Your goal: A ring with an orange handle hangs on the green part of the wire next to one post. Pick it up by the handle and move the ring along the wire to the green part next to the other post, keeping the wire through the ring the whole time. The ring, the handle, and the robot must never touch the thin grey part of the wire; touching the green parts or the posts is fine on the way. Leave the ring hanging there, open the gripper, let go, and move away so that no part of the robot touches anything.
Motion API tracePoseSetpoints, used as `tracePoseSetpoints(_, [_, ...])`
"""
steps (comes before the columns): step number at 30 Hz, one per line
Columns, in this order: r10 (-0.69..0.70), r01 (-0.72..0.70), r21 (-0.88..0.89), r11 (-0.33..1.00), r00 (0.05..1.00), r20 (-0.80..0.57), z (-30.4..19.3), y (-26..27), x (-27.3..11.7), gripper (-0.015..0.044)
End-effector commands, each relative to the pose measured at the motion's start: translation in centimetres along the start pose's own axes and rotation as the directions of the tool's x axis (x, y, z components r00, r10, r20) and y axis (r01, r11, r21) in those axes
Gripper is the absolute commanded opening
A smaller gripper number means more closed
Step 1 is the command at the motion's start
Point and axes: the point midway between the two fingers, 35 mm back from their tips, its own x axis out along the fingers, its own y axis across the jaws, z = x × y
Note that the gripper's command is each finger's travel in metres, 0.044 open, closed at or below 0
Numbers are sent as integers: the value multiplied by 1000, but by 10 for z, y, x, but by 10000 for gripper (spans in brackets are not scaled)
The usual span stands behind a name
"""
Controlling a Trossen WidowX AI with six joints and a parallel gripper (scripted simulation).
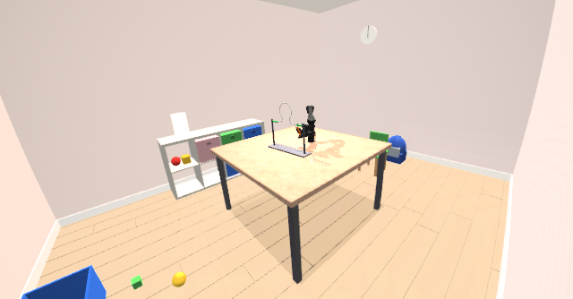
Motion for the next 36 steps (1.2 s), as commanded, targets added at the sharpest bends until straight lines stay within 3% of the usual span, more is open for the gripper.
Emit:
tracePoseSetpoints(1, [-3,3,6,1000,1000,4,2,5,0,-150])
tracePoseSetpoints(36, [-3,3,7,1000,1000,5,-7,21,2,-150])
